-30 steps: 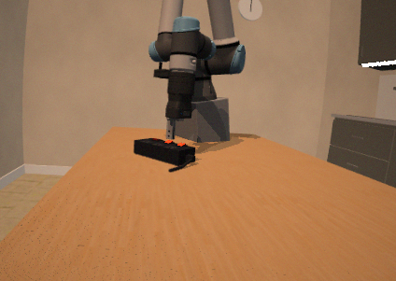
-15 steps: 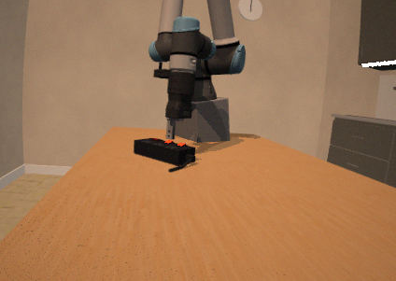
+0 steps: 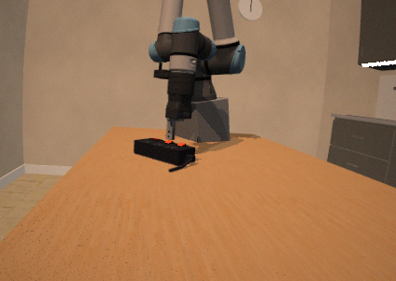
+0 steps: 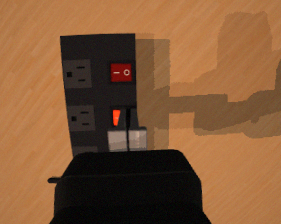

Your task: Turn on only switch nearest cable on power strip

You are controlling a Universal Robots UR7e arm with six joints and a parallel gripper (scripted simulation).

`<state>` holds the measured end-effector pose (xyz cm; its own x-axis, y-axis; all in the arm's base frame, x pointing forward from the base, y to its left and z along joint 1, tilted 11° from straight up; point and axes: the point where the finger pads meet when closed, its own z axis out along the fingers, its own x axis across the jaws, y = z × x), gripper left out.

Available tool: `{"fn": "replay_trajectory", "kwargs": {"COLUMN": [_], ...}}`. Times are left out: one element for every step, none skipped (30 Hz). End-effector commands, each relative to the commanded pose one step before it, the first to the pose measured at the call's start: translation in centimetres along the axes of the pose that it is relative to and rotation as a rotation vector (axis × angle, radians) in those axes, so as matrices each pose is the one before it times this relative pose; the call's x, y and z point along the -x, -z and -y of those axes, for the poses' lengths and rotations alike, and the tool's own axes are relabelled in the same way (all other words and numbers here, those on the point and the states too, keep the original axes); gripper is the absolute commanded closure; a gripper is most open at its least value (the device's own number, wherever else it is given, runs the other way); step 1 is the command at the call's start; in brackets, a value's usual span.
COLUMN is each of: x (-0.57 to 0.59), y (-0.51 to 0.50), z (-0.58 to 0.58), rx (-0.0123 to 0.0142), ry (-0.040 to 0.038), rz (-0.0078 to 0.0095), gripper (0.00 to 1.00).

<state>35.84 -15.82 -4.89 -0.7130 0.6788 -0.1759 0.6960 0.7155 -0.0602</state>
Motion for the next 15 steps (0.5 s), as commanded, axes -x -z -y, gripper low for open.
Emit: {"fn": "replay_trajectory", "kwargs": {"x": [0.033,0.0,0.0,0.0,0.0,0.0,0.0,0.0,0.0,0.0,0.0,0.0,0.0,0.0,0.0], "y": [-0.16,-0.044,-0.044,-0.044,-0.043,-0.042,-0.041,-0.039,0.0,0.0,-0.036,-0.033,-0.03,-0.027,-0.023], "z": [-0.008,0.0,0.0,0.0,0.0,0.0,0.0,0.0,0.0,0.0,0.0,0.0,0.0,0.0,0.0], "rx": [0.00023,0.0,0.0,0.0,0.0,0.0,0.0,0.0,0.0,0.0,0.0,0.0,0.0,0.0,0.0], "ry": [-0.00001,0.0,0.0,0.0,0.0,0.0,0.0,0.0,0.0,0.0,0.0,0.0,0.0,0.0,0.0], "rz": [0.00109,0.0,0.0,0.0,0.0,0.0,0.0,0.0,0.0,0.0,0.0,0.0,0.0,0.0,0.0], "gripper": [1.0,1.0,1.0,1.0,1.0,1.0,1.0,1.0,1.0,1.0,1.0,1.0,1.0,1.0,1.0]}}
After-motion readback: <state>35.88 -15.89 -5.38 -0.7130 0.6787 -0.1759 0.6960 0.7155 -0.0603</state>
